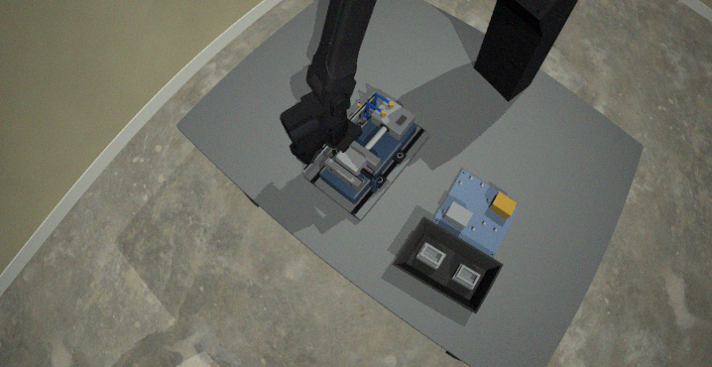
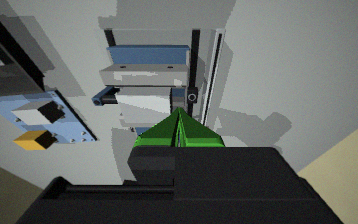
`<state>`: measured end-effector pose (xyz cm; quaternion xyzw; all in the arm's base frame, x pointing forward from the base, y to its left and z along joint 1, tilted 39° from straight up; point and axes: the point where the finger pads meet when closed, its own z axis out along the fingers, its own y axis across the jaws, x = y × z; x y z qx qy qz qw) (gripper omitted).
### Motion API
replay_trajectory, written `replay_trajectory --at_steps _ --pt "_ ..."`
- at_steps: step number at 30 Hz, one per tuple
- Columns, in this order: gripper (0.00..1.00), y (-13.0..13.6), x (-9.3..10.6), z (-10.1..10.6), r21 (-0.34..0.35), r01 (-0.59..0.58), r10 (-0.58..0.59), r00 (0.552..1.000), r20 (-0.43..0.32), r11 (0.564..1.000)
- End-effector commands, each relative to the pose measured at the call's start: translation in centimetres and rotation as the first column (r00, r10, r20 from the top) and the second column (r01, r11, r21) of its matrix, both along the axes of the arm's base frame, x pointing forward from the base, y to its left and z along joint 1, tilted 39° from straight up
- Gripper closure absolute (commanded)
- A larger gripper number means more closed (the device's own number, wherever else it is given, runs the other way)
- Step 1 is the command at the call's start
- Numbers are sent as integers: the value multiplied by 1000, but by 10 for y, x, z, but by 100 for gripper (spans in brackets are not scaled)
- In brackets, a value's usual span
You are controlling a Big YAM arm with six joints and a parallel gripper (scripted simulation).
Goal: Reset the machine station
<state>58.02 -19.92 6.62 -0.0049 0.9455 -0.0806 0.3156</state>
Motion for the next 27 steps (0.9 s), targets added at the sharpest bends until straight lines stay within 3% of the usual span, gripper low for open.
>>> replay_trajectory --at_steps 1,27 --pt "100 -14 4 12 -9 11 -11 1000 17 1000" --pt "100 -13 1 7 -5 12 -12 1000 9 1000"
